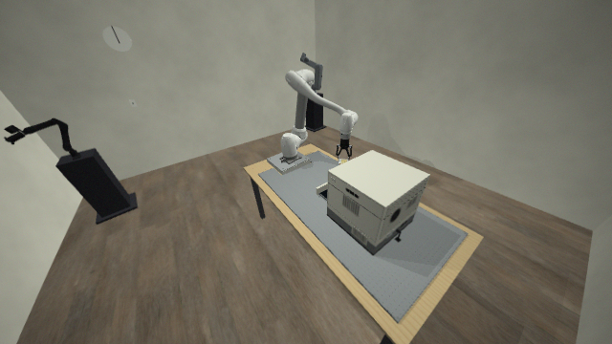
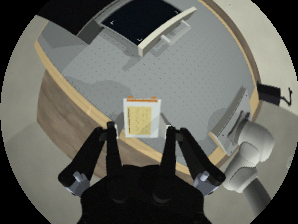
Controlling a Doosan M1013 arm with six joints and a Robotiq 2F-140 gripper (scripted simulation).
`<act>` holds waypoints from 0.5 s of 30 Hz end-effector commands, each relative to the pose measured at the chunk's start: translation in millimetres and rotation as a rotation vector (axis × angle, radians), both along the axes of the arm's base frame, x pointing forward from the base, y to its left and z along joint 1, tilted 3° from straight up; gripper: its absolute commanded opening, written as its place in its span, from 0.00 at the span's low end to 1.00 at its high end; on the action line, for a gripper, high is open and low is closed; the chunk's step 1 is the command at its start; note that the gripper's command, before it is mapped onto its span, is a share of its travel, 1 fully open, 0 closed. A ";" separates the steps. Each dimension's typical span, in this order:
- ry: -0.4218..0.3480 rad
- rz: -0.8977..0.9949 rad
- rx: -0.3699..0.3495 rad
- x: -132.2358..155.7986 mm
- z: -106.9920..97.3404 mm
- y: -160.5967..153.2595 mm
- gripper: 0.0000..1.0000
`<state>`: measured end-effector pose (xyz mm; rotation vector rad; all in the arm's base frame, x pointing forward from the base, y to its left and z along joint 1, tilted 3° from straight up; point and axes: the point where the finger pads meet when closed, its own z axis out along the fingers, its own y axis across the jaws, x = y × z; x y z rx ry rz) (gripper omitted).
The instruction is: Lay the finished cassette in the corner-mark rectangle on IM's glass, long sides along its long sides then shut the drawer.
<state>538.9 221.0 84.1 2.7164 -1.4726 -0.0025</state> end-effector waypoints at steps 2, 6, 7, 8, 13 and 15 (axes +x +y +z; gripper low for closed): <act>0.000 0.000 0.000 0.1 4.7 0.2 0.10; 0.000 0.000 0.000 0.2 7.4 0.4 0.10; 0.000 0.000 0.000 0.2 7.4 0.4 0.10; 0.000 0.000 0.000 0.2 7.4 0.4 0.10; -0.004 -0.100 -0.002 5.4 7.9 -13.7 0.10; -0.007 -0.166 -0.004 8.9 8.2 -23.1 0.10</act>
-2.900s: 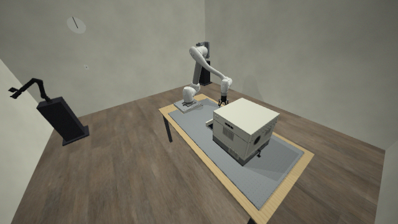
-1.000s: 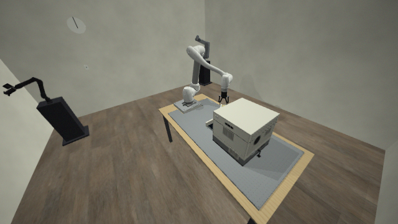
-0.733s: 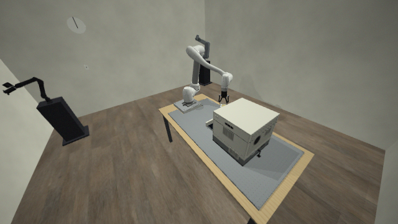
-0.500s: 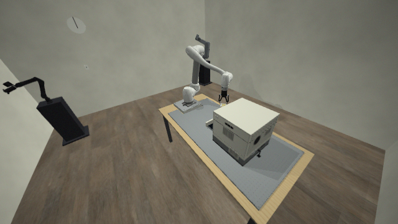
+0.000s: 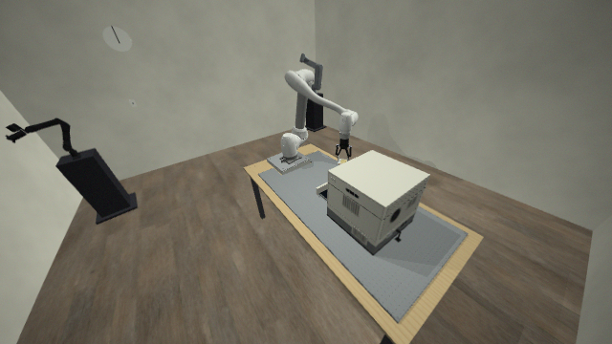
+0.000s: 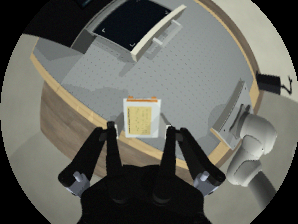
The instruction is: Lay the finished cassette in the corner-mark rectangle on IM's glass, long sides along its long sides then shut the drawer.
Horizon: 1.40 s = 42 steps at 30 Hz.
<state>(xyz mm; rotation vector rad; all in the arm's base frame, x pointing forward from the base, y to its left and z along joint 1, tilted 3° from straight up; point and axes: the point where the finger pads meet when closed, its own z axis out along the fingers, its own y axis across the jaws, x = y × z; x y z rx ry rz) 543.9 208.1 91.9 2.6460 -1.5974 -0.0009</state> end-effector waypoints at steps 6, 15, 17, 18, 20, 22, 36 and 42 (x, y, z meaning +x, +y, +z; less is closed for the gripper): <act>-0.013 -0.273 -0.009 14.4 1.4 -38.2 0.10; -0.023 -0.507 -0.015 26.6 2.6 -71.0 0.10; -0.026 -0.573 -0.016 30.1 2.9 -80.3 0.10; -0.026 -0.581 -0.017 31.9 3.0 -85.0 0.10; -0.026 -0.581 -0.017 35.4 3.4 -94.4 0.10; -0.026 -0.581 -0.017 38.8 3.7 -103.7 0.10; -0.026 -0.581 -0.017 59.8 5.7 -159.9 0.10; -0.026 -0.581 -0.017 68.6 6.5 -183.3 0.10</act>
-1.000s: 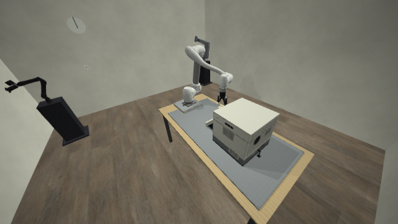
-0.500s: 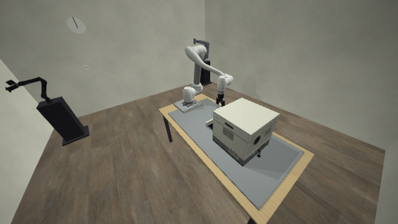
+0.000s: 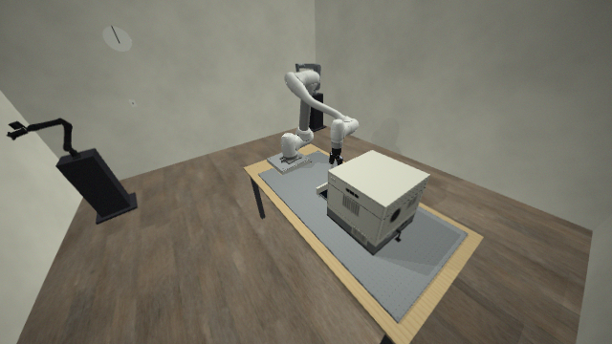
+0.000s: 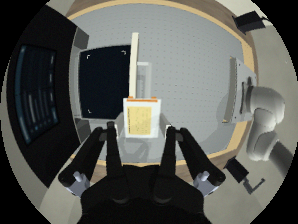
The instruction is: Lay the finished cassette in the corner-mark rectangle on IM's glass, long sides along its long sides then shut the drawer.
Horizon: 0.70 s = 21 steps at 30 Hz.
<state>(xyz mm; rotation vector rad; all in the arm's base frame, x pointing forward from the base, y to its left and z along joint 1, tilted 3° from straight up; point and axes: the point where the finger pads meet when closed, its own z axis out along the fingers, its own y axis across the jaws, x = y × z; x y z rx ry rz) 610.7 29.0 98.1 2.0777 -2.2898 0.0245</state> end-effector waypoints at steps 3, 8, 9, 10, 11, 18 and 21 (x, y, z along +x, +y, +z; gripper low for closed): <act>0.000 0.000 0.001 5.3 0.5 -13.6 0.10; 0.000 0.000 0.001 14.0 1.4 -37.1 0.10; 0.000 0.000 0.001 15.8 1.5 -41.7 0.10; 0.000 0.000 0.001 17.5 1.7 -46.4 0.10; 0.000 0.000 0.001 19.2 1.9 -51.1 0.10; 0.000 0.000 0.001 28.0 2.7 -74.5 0.10; 0.000 0.000 0.001 32.7 3.1 -87.2 0.10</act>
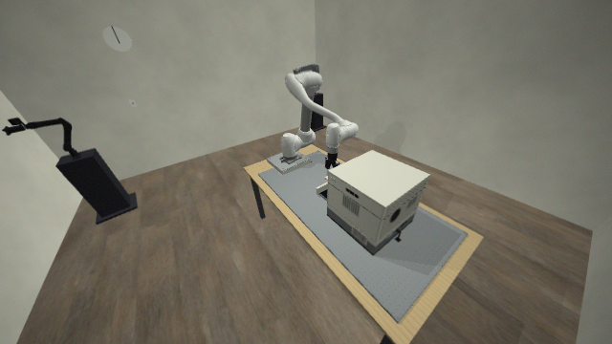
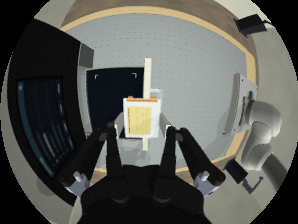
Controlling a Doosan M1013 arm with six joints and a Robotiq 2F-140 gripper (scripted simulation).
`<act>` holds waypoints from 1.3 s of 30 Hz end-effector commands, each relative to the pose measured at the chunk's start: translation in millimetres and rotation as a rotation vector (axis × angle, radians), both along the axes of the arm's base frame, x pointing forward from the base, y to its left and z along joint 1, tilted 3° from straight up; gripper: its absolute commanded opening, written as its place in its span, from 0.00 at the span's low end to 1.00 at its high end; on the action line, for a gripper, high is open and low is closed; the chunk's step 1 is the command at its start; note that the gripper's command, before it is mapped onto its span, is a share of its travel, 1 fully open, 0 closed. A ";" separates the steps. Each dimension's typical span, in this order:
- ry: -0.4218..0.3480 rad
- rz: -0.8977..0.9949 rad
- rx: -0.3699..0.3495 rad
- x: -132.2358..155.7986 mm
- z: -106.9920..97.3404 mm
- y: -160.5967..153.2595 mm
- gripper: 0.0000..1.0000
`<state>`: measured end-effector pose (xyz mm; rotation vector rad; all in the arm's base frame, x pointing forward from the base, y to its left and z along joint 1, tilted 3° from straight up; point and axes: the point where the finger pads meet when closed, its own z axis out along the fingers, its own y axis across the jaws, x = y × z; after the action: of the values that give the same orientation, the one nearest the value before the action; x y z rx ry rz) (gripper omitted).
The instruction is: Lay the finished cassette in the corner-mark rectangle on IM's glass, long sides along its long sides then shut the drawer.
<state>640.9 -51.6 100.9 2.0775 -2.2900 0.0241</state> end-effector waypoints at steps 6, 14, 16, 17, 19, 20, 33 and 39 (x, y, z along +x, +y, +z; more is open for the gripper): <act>0.000 0.000 0.000 2.6 0.4 -6.6 0.10; 0.000 0.000 0.000 2.6 0.4 -6.6 0.10; 0.000 0.000 0.000 4.9 -1.0 -6.8 0.10; 0.000 0.000 0.000 6.1 -1.6 -7.0 0.10; 0.000 0.000 0.000 8.4 -2.9 -7.3 0.10; 0.000 0.000 0.000 9.5 -3.6 -7.4 0.10; 0.000 0.000 0.000 22.2 -10.8 -9.0 0.10; 0.000 0.000 0.000 29.1 -14.8 -9.8 0.10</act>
<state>668.2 -61.3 87.0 2.0780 -2.2897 0.0239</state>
